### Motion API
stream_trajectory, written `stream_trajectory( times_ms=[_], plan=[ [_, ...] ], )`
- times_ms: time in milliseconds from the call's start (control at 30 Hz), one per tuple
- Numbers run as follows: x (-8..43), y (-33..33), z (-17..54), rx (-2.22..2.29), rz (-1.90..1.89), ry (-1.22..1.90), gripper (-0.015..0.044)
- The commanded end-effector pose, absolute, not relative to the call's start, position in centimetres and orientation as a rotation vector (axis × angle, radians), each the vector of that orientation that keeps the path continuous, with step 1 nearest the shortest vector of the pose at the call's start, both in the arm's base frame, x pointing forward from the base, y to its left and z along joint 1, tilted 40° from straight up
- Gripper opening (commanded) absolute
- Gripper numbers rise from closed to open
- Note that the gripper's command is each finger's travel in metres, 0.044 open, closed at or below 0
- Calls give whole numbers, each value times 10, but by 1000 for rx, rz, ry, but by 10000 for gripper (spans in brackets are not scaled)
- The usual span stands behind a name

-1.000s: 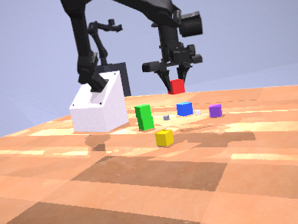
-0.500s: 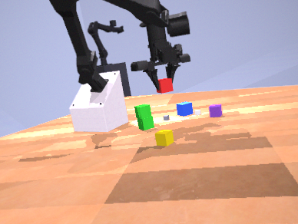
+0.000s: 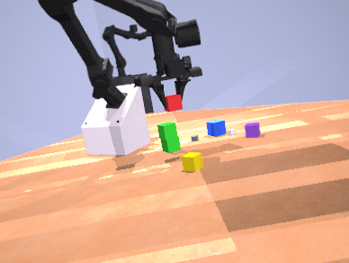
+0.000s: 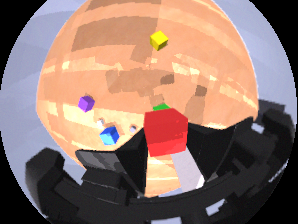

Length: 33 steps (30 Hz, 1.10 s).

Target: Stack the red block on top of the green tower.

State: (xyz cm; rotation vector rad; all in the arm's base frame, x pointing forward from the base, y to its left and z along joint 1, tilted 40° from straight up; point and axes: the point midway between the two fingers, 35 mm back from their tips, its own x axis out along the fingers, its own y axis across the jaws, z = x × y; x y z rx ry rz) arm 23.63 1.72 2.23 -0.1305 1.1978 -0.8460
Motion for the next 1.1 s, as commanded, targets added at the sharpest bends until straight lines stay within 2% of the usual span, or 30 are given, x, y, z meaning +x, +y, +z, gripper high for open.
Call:
stream_trajectory(
  times_ms=[0,167,1067],
  plan=[
    [221,13,22,-125,-845,1197,0],
    [207,9,21,-129,-843,1201,0],
    [211,-15,-7,-130,-844,1200,0]
  ],
)
